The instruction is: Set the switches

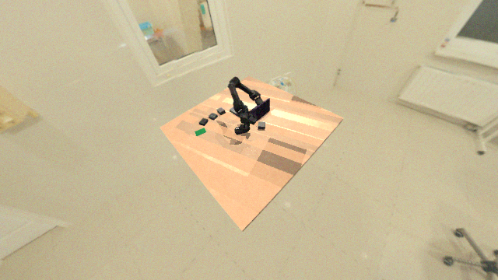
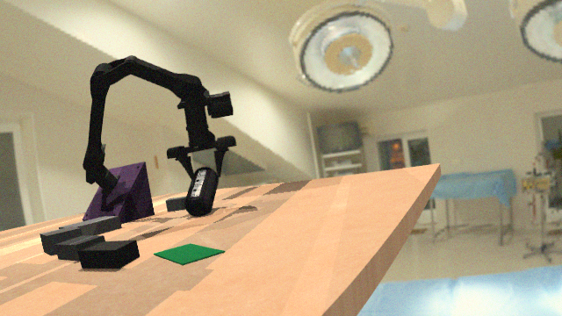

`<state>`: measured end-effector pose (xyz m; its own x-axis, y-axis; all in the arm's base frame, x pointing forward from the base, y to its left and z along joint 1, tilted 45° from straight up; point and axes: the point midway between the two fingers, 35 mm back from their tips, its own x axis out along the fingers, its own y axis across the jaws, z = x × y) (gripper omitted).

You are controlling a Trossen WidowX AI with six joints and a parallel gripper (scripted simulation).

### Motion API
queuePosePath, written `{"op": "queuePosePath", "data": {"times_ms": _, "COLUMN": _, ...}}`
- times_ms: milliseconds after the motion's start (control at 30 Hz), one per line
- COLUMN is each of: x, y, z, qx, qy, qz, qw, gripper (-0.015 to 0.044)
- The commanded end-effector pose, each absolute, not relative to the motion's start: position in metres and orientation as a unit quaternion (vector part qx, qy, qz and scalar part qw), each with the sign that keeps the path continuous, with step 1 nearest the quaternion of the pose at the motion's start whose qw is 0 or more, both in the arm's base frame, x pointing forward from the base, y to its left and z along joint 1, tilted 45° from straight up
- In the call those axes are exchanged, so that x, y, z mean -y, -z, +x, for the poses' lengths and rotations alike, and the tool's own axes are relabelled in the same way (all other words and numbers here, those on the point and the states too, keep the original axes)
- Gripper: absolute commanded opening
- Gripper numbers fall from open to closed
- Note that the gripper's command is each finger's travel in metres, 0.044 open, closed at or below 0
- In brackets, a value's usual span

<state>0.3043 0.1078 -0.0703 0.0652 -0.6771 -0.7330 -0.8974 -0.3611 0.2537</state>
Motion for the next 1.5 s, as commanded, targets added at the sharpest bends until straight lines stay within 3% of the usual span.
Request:
{"op": "queuePosePath", "data": {"times_ms": 0, "x": -0.099, "y": 0.076, "z": 0.302, "qx": -0.558, "qy": -0.404, "qz": -0.714, "qw": 0.128, "gripper": 0.0338}}
{"op": "queuePosePath", "data": {"times_ms": 1467, "x": -0.086, "y": 0.108, "z": 0.297, "qx": -0.558, "qy": -0.404, "qz": -0.714, "qw": 0.128, "gripper": 0.0338}}
